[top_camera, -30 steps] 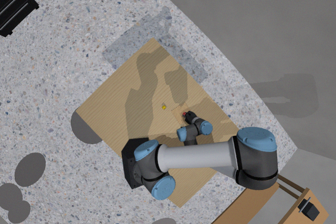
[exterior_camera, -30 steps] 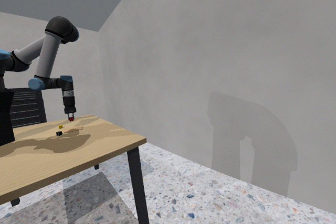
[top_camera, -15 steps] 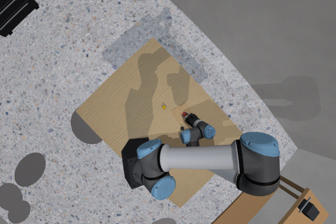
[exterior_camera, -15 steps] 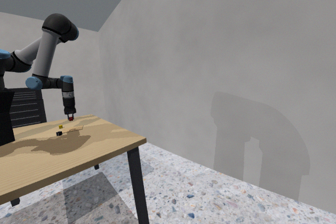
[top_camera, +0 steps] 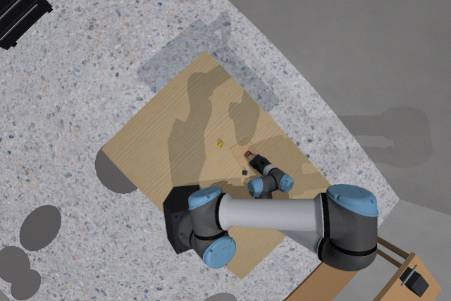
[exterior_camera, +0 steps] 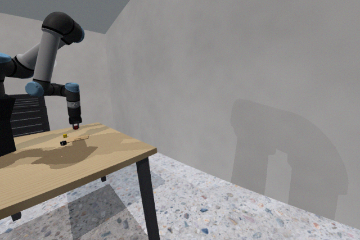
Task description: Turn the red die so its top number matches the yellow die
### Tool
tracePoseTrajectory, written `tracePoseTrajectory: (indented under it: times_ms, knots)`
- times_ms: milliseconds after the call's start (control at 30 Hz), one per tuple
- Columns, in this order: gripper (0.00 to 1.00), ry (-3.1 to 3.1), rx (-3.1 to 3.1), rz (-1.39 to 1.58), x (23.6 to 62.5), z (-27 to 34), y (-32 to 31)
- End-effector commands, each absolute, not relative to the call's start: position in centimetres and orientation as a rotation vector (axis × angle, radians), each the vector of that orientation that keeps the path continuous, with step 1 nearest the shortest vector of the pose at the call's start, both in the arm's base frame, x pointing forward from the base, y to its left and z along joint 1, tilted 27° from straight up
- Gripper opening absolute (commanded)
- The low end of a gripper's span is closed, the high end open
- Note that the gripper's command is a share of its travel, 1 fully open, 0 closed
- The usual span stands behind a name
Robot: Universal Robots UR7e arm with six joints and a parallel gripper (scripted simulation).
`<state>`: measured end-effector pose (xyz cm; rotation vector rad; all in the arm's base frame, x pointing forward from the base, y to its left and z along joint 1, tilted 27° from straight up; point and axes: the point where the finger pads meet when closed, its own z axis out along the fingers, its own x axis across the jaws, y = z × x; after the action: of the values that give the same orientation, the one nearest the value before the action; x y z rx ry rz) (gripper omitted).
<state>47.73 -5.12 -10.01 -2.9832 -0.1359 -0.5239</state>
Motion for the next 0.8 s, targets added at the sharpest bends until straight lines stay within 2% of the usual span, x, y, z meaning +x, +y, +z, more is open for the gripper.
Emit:
tracePoseTrajectory:
  times_ms: [0, 767]
  knots:
    - [0.49, -0.168, -2.88, -0.504, 47.87, -9.79, -5.08]
    - [0.49, -0.203, -2.747, -0.458, 47.84, -10.14, -5.17]
